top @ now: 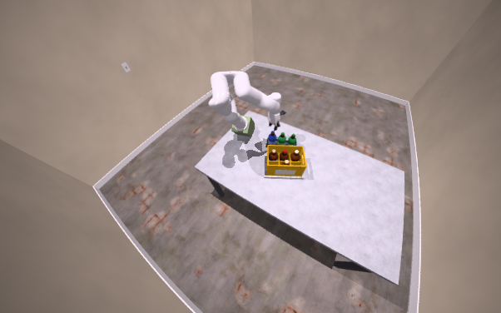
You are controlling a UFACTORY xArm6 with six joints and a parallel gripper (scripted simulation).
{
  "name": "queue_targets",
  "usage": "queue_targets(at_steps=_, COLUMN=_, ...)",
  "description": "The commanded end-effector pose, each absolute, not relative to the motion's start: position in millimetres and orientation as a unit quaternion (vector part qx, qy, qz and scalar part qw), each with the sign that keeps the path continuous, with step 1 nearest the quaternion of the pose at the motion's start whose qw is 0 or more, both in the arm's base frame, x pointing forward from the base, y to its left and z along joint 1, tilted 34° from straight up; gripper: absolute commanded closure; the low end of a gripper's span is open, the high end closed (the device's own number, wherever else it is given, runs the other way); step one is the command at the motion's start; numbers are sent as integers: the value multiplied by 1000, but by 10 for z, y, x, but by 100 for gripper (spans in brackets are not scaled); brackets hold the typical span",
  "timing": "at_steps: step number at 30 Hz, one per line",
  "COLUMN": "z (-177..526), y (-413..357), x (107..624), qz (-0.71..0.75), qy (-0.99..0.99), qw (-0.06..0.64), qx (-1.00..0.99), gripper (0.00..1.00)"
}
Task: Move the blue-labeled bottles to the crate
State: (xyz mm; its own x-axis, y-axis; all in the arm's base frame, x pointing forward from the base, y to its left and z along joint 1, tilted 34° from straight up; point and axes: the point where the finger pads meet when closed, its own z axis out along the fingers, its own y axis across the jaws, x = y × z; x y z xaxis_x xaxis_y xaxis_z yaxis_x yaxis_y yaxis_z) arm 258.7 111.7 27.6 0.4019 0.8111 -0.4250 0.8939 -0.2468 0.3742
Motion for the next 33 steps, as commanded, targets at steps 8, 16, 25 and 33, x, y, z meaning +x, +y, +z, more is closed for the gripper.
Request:
queue_targets(at_steps=8, z=166, y=1056, x=2626, qz=-70, qy=542, qw=287, qx=786, gripper=35)
queue_targets(at_steps=16, z=105, y=1017, x=2641, qz=-70, qy=542, qw=287, qx=786, gripper=35)
queue_targets(at_steps=25, z=80, y=1002, x=2647, qz=-70, qy=542, qw=287, qx=786, gripper=35)
queue_targets(at_steps=33, z=76, y=999, x=2648, qz=-70, qy=542, qw=287, qx=786, gripper=35)
